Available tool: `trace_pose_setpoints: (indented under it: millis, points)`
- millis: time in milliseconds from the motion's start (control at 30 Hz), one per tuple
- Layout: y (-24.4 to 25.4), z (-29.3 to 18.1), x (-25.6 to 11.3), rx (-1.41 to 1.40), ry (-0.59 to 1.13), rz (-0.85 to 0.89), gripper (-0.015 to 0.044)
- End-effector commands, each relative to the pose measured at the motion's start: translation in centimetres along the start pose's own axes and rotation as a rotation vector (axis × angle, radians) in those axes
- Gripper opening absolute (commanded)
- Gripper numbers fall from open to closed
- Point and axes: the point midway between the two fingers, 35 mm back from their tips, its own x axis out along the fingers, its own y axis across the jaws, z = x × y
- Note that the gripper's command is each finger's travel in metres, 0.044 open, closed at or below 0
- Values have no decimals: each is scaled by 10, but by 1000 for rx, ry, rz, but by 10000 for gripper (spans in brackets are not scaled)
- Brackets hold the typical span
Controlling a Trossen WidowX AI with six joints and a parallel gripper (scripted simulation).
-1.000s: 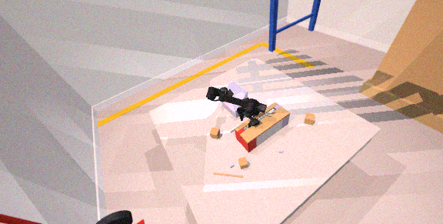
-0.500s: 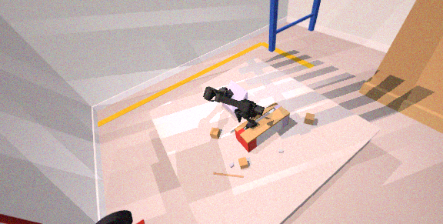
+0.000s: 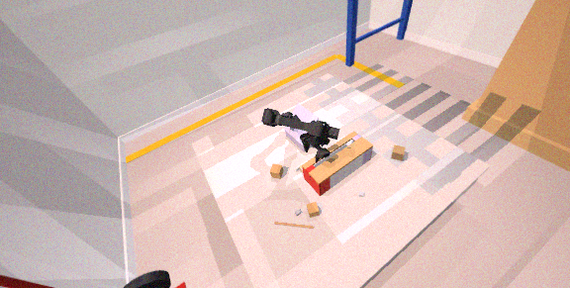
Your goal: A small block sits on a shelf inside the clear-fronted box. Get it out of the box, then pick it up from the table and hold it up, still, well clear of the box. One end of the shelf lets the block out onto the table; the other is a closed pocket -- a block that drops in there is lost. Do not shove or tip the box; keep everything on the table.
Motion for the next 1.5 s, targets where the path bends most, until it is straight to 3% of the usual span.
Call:
trace_pose_setpoints:
  millis: [0,67,233,567,933,1467]
  points:
    - [2,-3,-9,0,2,9,400]
    - [0,-1,-6,-1,0,-4,400]
    - [8,-11,-6,-211,-52,-47,285]
    - [28,-34,-5,-815,-95,-262,285]
    - [45,-52,-4,-1400,91,-507,285]
    - [46,-52,-4,-1406,98,-514,285]
